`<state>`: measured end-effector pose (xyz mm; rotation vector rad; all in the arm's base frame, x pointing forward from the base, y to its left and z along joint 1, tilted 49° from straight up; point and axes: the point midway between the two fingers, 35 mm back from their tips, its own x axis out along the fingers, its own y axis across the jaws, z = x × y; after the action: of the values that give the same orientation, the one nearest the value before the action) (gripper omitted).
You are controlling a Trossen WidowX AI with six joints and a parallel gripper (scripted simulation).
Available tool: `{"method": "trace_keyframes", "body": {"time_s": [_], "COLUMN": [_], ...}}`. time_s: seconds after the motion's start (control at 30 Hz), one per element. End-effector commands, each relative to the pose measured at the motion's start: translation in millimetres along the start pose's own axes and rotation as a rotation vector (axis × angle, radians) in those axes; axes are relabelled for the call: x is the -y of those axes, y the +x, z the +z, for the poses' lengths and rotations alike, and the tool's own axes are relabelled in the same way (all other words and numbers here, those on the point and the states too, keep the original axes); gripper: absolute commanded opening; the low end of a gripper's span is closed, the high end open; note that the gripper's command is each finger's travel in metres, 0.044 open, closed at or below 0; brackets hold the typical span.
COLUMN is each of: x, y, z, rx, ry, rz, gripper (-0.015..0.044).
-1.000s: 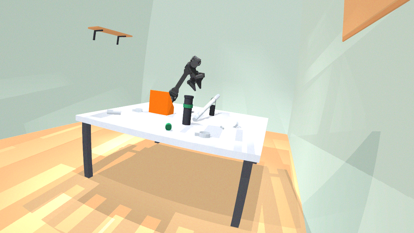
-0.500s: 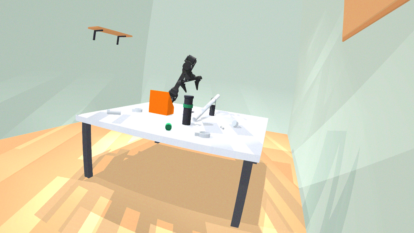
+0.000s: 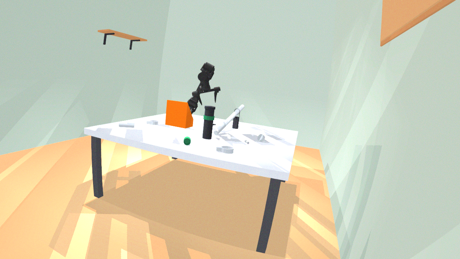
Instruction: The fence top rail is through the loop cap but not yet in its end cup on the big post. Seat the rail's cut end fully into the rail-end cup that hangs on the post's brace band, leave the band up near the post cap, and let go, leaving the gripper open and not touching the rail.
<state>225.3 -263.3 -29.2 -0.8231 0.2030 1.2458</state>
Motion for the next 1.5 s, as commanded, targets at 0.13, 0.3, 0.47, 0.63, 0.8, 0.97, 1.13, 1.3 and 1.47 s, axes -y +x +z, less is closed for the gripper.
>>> {"method": "trace_keyframes", "body": {"time_s": [0.13,0.3,0.47,0.63,0.8,0.97,1.13,1.3,1.47], "x": [-12.2,-12.5,-12.2,-11.9,-11.7,-11.6,-11.6,-11.8,-12.0], "y": [37.6,39.7,46.1,54.3,62.7,71.0,79.3,87.6,95.8], "z": [-1.8,-1.8,-2.4,-2.9,-3.2,-3.3,-3.2,-2.8,-2.2], "rx": [0.022,0.022,0.019,0.016,0.013,0.010,0.008,0.005,0.003], "ry": [-0.027,-0.028,-0.034,-0.041,-0.048,-0.056,-0.064,-0.072,-0.080], "rz": [-0.003,-0.003,0.000,0.004,0.008,0.012,0.015,0.019,0.022], "gripper": [0.0440,0.0440,0.0440,0.0440,0.0440,0.0440,0.0440,0.0440,0.0440]}}
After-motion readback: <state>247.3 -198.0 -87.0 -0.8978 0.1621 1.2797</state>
